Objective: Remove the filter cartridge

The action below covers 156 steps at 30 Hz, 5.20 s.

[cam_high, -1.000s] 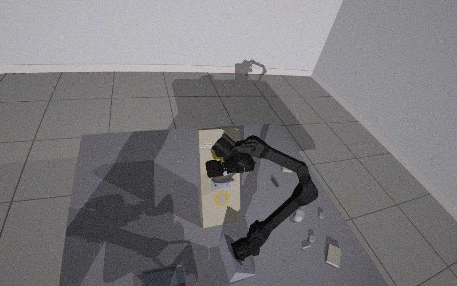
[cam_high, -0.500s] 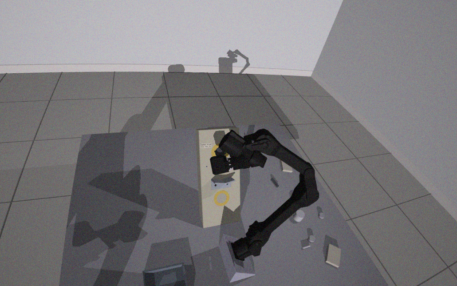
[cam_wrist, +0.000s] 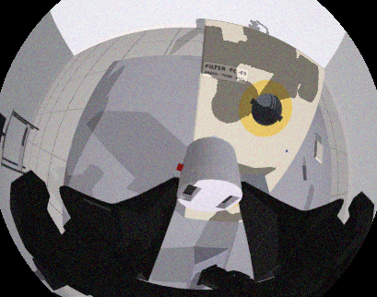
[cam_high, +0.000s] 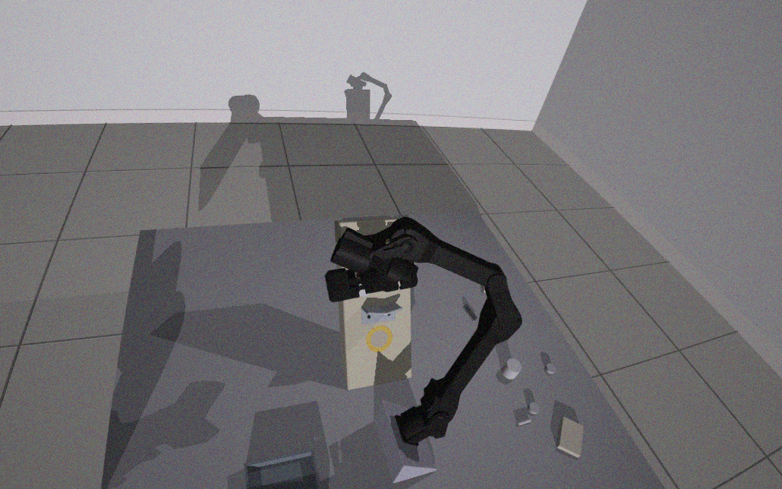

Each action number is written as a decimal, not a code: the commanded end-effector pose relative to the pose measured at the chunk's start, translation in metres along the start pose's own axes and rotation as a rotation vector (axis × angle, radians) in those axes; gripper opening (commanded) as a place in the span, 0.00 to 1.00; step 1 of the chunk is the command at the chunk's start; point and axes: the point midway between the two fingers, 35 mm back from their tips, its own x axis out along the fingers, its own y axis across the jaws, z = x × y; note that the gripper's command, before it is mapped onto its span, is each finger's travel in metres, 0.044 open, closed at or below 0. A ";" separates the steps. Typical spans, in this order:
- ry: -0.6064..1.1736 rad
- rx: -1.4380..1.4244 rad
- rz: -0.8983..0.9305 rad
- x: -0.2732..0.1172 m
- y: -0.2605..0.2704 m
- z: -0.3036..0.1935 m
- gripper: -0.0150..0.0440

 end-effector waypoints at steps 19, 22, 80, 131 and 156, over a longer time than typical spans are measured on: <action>0.069 -0.495 0.300 -0.014 0.108 -0.061 0.25; 0.064 -0.604 0.370 -0.019 0.128 -0.075 0.25; 0.005 -1.450 0.896 0.031 0.216 -0.347 0.25; 0.016 -1.455 0.885 0.011 0.211 -0.334 1.00; 0.016 -1.455 0.885 0.011 0.211 -0.334 1.00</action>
